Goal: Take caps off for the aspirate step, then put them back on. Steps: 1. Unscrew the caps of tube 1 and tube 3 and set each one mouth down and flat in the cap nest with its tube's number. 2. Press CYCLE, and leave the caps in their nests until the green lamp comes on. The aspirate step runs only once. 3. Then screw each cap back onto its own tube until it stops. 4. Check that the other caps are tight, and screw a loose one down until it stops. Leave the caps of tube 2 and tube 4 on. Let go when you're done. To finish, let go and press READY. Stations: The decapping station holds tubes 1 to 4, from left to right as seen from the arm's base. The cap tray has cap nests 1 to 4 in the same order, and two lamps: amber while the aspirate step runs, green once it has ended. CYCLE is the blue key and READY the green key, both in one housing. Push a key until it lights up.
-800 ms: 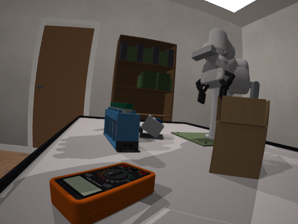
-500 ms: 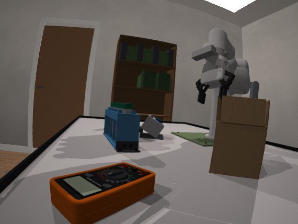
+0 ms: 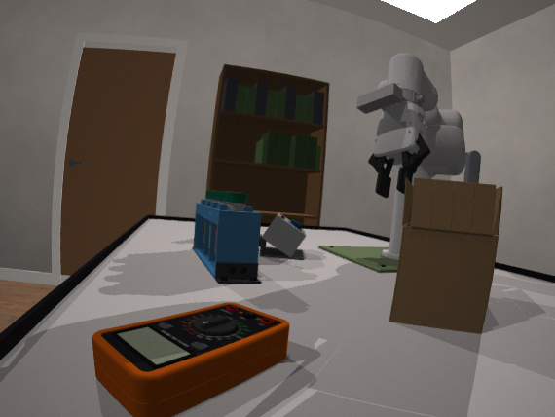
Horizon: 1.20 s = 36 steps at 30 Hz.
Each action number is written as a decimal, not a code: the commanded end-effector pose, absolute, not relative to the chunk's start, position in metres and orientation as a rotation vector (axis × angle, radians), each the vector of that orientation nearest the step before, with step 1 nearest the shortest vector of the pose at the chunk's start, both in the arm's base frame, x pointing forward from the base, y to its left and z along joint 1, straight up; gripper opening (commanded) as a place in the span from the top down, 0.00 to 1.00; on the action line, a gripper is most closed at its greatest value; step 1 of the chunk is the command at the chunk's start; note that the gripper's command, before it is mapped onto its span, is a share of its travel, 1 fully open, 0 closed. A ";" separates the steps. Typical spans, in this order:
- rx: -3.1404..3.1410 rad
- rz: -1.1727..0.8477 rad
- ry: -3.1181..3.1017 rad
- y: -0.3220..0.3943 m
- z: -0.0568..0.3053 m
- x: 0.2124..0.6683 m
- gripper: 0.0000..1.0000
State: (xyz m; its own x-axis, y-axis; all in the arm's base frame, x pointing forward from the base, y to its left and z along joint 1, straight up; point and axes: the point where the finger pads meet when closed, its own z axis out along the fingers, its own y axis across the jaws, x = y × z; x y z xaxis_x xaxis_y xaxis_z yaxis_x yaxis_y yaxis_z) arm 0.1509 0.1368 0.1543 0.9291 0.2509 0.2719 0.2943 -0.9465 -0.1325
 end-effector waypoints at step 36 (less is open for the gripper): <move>-2.933 -0.385 -0.700 0.123 0.178 0.173 0.54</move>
